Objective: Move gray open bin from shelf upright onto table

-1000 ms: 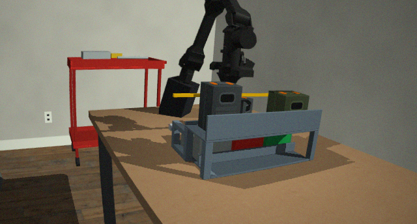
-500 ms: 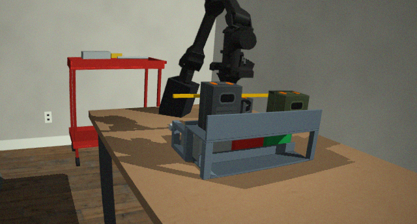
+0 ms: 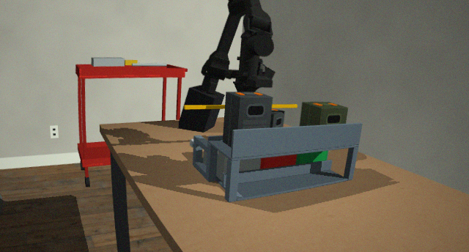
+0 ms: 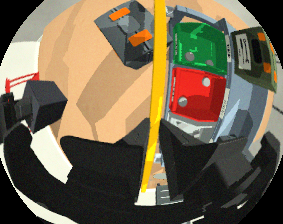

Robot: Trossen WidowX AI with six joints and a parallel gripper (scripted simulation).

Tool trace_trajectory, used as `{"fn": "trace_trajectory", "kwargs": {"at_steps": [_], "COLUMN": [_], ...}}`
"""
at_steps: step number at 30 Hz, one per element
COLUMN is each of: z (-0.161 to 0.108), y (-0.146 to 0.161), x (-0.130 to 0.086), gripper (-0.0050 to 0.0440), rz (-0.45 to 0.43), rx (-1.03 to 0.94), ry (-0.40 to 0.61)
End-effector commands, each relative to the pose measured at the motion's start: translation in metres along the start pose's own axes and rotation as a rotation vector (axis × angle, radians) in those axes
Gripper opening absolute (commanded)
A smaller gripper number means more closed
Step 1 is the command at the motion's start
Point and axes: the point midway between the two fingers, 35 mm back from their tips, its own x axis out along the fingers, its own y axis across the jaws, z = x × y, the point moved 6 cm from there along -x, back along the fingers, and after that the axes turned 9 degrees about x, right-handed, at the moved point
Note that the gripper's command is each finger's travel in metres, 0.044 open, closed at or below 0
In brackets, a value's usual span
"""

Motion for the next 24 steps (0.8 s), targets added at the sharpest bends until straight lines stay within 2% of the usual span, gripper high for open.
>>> {"fn": "trace_trajectory", "kwargs": {"at_steps": [1, 7, 19, 24], "z": [0.001, -0.022, -0.022, -0.045], "y": [-0.001, 0.032, 0.032, 0.065], "x": [-0.012, -0.006, -0.006, -0.004], "gripper": [0.0, 0.0, 0.0, 0.0], "rz": [-0.044, -0.042, -0.042, -0.039], "rx": [-0.011, -0.011, -0.011, -0.011], "ry": [-0.003, -0.001, -0.001, 0.001]}}
